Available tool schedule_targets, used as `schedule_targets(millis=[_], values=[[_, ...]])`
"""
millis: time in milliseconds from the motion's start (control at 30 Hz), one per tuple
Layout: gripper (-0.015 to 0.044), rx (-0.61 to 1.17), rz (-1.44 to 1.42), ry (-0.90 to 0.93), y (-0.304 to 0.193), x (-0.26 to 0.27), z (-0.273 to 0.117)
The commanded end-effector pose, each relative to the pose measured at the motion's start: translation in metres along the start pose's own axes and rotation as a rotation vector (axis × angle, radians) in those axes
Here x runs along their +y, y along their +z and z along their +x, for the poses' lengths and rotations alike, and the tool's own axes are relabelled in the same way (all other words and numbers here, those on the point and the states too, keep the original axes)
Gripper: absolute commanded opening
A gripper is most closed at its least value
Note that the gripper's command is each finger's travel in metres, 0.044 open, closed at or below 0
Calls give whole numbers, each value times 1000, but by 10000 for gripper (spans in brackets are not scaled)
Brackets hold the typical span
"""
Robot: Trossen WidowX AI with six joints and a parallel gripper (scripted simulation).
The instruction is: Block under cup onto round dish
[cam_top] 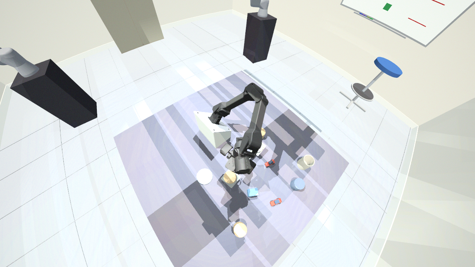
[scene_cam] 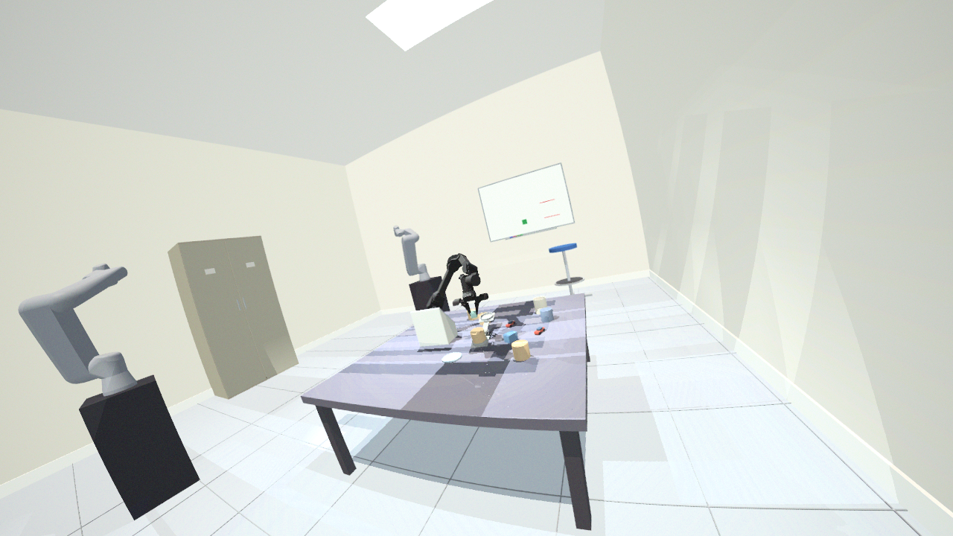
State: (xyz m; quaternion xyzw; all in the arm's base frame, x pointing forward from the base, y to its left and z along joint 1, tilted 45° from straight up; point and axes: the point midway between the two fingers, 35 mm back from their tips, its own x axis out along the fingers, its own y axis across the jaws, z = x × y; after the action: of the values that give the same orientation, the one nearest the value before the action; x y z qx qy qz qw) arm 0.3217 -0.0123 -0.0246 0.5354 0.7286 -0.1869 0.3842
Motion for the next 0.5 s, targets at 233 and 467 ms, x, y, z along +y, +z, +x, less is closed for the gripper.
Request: schedule_targets(millis=[233, 467], values=[[0, 4, -2, -8, 44, -24, 16], [0, 9, -2, -9, 68, -40, 27]])
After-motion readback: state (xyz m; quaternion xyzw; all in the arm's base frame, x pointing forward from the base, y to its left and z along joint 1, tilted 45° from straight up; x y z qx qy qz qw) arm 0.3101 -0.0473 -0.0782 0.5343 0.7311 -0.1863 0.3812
